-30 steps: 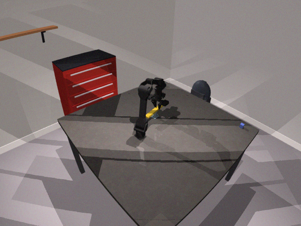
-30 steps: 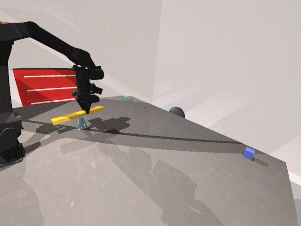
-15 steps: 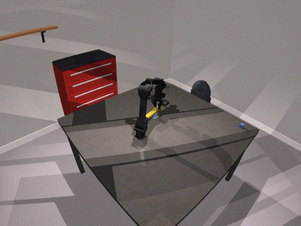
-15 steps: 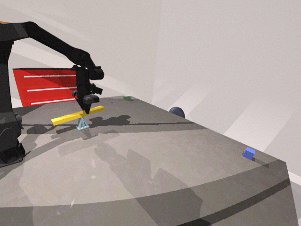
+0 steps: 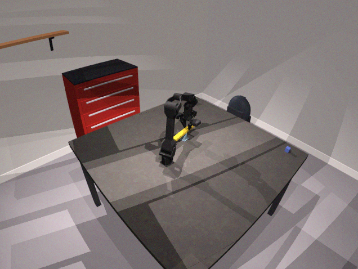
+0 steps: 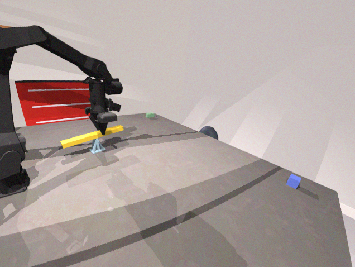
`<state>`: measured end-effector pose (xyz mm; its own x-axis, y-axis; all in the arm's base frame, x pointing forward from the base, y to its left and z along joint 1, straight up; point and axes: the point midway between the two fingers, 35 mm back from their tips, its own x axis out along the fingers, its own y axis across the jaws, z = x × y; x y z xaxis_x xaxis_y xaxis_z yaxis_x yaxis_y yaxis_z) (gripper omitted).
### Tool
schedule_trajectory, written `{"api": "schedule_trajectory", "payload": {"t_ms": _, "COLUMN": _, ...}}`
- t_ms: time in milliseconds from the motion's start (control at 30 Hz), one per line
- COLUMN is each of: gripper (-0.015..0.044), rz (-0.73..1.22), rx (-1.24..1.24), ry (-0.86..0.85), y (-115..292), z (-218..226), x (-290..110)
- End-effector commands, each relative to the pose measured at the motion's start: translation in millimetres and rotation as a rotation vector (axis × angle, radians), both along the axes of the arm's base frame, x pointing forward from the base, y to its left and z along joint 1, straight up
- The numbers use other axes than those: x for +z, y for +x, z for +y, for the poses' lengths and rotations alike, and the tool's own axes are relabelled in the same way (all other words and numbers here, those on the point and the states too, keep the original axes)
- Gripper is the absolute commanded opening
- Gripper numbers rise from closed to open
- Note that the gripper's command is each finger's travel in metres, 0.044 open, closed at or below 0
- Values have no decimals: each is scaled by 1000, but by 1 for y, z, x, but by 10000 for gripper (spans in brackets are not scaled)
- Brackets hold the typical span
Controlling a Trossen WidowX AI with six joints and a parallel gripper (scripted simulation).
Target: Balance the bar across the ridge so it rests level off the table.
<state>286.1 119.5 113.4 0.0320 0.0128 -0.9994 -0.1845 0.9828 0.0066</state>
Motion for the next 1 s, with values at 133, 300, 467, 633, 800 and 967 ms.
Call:
{"api": "schedule_trajectory", "payload": {"t_ms": 133, "gripper": 0, "rz": 1, "rx": 3, "ry": 0, "y": 0, "z": 0, "x": -2}}
{"api": "schedule_trajectory", "payload": {"t_ms": 300, "gripper": 0, "rz": 1, "rx": 3, "ry": 0, "y": 0, "z": 0, "x": -2}}
{"api": "schedule_trajectory", "payload": {"t_ms": 467, "gripper": 0, "rz": 1, "rx": 3, "ry": 0, "y": 0, "z": 0, "x": -3}}
{"api": "schedule_trajectory", "payload": {"t_ms": 633, "gripper": 0, "rz": 1, "rx": 3, "ry": 0, "y": 0, "z": 0, "x": -3}}
{"api": "schedule_trajectory", "payload": {"t_ms": 800, "gripper": 0, "rz": 1, "rx": 3, "ry": 0, "y": 0, "z": 0, "x": -3}}
{"api": "schedule_trajectory", "payload": {"t_ms": 967, "gripper": 0, "rz": 1, "rx": 3, "ry": 0, "y": 0, "z": 0, "x": -4}}
